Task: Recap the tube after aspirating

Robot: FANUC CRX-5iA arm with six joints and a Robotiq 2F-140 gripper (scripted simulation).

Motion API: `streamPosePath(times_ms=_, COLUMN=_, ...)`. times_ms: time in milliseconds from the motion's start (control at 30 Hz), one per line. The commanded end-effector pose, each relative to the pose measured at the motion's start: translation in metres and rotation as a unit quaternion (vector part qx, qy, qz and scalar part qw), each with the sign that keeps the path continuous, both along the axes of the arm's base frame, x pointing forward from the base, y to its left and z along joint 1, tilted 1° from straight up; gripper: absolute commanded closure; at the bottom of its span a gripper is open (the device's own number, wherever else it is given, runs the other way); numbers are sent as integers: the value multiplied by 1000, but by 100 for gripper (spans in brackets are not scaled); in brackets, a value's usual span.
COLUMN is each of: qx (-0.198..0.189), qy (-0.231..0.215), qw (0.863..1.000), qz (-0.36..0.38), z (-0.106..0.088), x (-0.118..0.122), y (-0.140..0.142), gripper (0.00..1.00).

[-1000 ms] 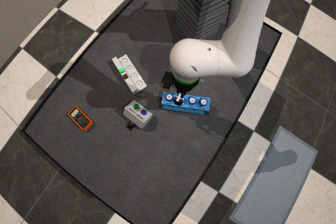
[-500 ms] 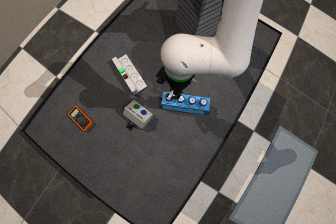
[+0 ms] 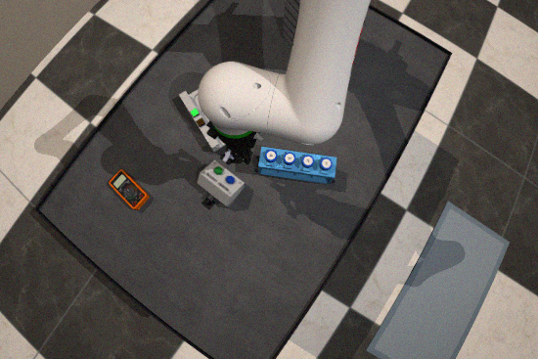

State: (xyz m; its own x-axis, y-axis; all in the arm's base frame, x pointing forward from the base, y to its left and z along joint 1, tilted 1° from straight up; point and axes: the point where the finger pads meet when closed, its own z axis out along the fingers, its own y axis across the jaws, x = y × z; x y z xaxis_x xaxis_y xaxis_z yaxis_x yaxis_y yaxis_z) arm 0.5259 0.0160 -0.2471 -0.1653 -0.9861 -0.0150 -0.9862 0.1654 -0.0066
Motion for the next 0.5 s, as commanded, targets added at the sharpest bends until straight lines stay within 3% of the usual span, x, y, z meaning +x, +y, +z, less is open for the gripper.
streamPosePath(times_ms=0, qx=0, qy=0, qw=1000, qz=0, z=-12, x=12, y=-17, gripper=90)
streamPosePath(times_ms=200, qx=0, qy=0, qw=1000, qz=0, z=-37, x=36, y=-52, gripper=90)
streamPosePath(times_ms=467, qx=0, qy=0, qw=1000, qz=0, z=-50, x=48, y=-69, gripper=90)
